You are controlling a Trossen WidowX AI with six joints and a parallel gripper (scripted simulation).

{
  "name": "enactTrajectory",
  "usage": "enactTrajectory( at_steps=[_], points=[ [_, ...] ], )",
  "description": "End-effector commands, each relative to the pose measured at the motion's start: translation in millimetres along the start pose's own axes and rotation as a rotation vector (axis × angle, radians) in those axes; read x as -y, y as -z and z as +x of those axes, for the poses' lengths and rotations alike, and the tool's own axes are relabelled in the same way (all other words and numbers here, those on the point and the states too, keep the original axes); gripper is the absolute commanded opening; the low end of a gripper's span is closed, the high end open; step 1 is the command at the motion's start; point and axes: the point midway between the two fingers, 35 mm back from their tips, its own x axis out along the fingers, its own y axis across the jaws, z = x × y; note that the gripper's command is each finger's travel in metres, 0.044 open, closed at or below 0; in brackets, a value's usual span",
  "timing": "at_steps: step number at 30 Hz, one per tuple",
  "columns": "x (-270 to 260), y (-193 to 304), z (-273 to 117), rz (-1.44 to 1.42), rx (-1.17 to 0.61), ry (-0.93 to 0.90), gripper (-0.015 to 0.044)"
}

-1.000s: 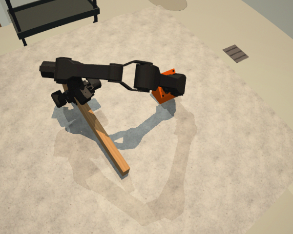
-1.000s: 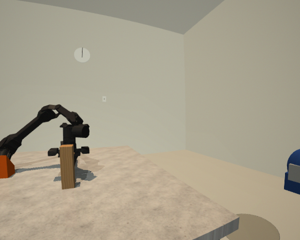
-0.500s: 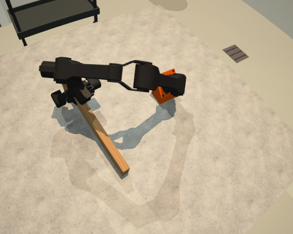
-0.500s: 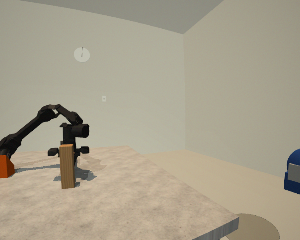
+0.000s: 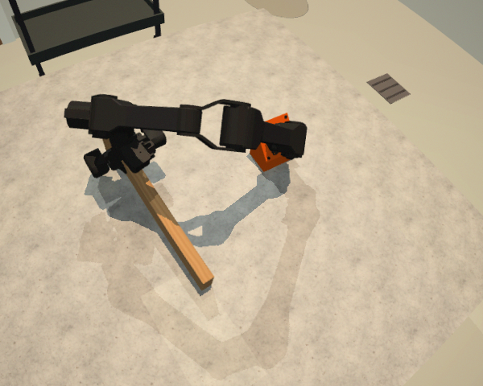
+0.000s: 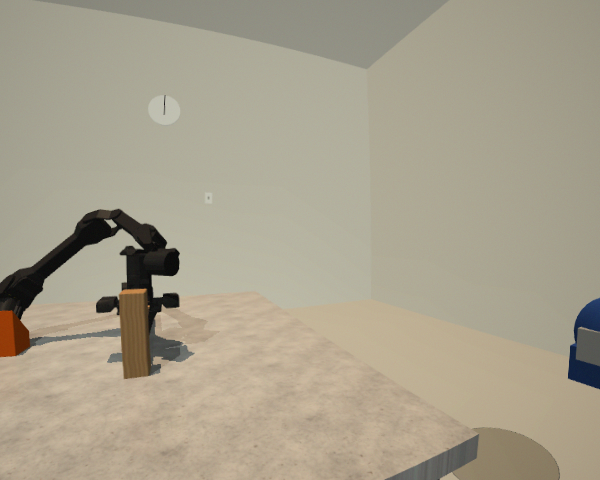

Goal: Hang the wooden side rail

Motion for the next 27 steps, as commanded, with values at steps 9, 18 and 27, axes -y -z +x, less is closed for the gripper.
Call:
enactTrajectory(
  at_steps=[9,18,27],
  points=[
    [0.1,3.1,-0.2,0.002,-0.007,0.006,0.0],
    [0.1,3.1,1.3,0.002,-0.007,0.006,0.0],
    [0.1,3.1,2.9,0.002,-0.007,0.006,0.0]
  ],
)
